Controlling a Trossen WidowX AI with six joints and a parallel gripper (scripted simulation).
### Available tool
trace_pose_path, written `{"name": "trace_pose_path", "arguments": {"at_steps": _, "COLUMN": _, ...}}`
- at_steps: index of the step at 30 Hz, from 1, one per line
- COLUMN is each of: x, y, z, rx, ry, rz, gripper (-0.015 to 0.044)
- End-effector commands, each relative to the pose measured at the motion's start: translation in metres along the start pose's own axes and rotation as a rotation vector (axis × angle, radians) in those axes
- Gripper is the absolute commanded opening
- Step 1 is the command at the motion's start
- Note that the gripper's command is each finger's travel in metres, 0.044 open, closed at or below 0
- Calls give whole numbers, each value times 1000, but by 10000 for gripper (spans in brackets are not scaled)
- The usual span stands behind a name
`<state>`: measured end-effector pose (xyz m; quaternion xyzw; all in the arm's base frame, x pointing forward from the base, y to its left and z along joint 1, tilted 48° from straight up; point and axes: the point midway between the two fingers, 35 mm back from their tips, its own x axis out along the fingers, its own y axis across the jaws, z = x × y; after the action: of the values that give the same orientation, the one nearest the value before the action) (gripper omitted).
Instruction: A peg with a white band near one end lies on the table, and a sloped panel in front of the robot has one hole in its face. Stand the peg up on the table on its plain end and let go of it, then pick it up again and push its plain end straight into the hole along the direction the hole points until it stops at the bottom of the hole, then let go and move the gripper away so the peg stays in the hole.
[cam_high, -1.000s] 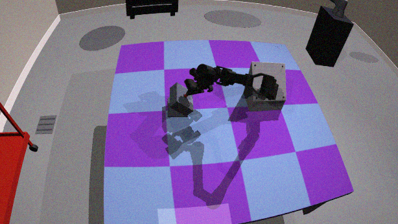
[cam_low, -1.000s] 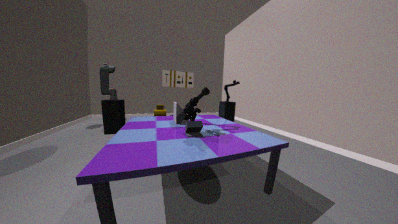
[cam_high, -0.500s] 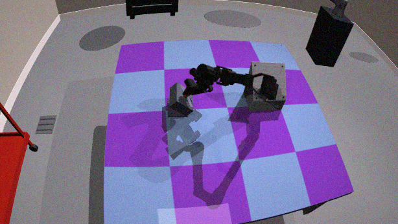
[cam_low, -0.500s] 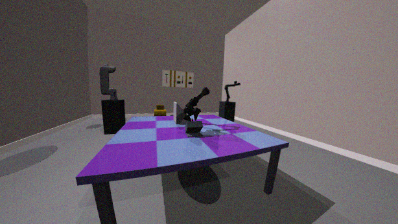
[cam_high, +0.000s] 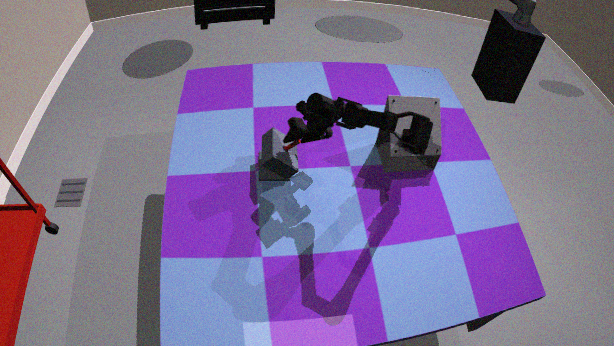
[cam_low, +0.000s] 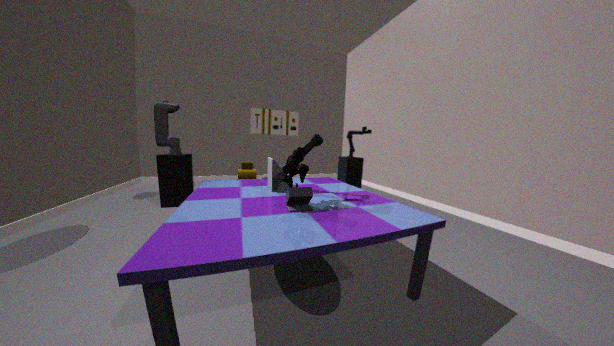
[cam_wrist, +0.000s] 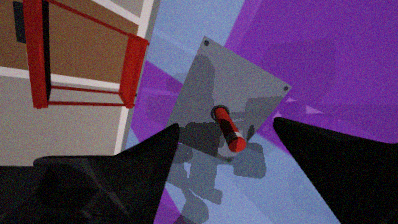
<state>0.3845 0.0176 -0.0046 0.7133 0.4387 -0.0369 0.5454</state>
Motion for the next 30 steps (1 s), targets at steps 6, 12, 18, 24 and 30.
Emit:
{"name": "trace_pose_path", "arguments": {"at_steps": 6, "x": -17, "y": 1, "z": 2, "rx": -4, "ry": -1, "rz": -2, "gripper": 440}}
{"name": "trace_pose_path", "arguments": {"at_steps": 12, "x": -27, "y": 1, "z": 3, "rx": -3, "ry": -2, "rz": -3, "gripper": 440}}
{"name": "trace_pose_path", "arguments": {"at_steps": 18, "x": -37, "y": 1, "z": 4, "rx": -2, "ry": -2, "rz": -4, "gripper": 440}}
{"name": "trace_pose_path", "arguments": {"at_steps": 24, "x": -47, "y": 1, "z": 5, "rx": -1, "ry": -3, "rz": -4, "gripper": 440}}
{"name": "trace_pose_path", "arguments": {"at_steps": 30, "x": -57, "y": 0, "z": 5, "rx": 1, "ry": -3, "rz": -4, "gripper": 440}}
